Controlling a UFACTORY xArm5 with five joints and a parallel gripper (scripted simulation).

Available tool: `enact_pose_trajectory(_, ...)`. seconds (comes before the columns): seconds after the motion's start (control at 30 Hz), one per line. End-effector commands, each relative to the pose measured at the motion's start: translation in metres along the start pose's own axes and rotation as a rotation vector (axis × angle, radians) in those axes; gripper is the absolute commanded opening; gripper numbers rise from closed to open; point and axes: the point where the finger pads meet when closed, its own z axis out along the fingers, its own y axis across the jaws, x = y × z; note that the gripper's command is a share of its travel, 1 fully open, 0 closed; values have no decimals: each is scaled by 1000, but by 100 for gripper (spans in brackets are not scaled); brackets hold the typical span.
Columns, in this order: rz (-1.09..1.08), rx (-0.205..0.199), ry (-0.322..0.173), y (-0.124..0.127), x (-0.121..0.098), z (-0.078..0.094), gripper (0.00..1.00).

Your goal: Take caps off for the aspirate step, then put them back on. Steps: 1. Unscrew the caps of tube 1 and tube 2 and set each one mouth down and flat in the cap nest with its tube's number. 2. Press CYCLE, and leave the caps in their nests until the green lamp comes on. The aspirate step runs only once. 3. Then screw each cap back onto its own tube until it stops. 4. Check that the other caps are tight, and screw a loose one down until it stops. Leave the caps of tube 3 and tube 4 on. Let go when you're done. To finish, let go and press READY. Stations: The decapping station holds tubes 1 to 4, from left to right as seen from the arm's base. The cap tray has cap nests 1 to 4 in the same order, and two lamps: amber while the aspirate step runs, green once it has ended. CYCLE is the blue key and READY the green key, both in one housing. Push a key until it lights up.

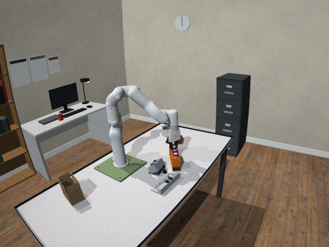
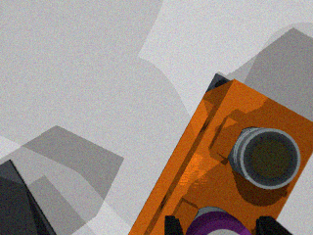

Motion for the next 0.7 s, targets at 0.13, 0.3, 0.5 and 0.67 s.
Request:
enact_pose_trajectory(0.13, 421, -2, -6, 1, -1, -1, 46)
enact_pose_trajectory(0.3, 588, -2, -6, 1, -1, -1, 46)
enact_pose_trajectory(0.5, 795, -3, -6, 1, -1, -1, 46)
enact_pose_trajectory(0.67, 972, -4, -6, 1, -1, -1, 46)
